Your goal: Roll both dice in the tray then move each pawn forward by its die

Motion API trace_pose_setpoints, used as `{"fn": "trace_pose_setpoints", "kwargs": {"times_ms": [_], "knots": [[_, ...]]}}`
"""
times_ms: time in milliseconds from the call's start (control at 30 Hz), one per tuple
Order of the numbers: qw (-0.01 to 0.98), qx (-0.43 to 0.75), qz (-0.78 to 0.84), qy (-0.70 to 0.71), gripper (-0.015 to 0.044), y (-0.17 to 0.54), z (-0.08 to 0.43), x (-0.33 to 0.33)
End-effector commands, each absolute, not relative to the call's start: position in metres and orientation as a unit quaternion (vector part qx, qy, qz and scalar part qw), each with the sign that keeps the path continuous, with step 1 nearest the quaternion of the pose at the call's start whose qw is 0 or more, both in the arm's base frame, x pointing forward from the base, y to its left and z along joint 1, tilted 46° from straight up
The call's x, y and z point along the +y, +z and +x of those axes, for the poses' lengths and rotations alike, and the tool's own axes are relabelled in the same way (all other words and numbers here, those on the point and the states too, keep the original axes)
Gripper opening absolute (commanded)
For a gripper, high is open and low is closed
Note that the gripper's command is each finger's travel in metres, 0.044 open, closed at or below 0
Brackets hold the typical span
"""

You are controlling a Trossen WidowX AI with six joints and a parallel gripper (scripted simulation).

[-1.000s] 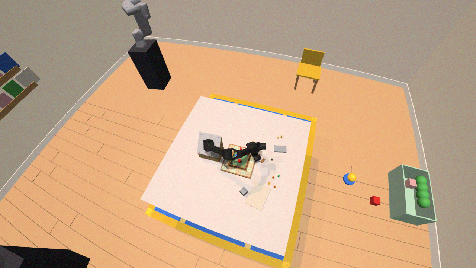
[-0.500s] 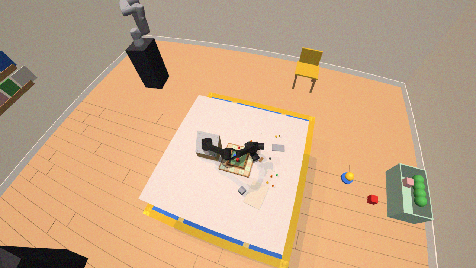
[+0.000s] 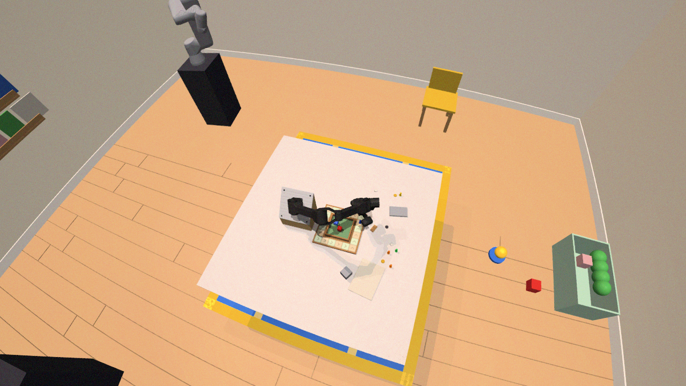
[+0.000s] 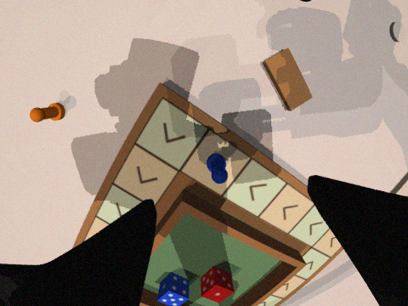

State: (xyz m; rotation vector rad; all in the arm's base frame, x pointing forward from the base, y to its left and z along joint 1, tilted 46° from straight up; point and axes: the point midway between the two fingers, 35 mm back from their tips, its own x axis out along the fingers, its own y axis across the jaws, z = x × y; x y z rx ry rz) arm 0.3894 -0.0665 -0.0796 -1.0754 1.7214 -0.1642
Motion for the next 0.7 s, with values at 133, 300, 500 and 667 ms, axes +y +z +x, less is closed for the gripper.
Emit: {"fn": "trace_pose_setpoints", "kwargs": {"times_ms": [133,300,500,667], "knots": [[0.570,0.715,-0.376,-0.152,0.0440,-0.039,0.325,-0.041],[0.608,0.694,-0.309,-0.231,0.0440,-0.011,0.260,-0.027],[0.613,0.689,-0.312,-0.228,0.0440,-0.010,0.267,-0.025],[0.613,0.689,-0.312,-0.228,0.0440,-0.010,0.267,-0.025]]}}
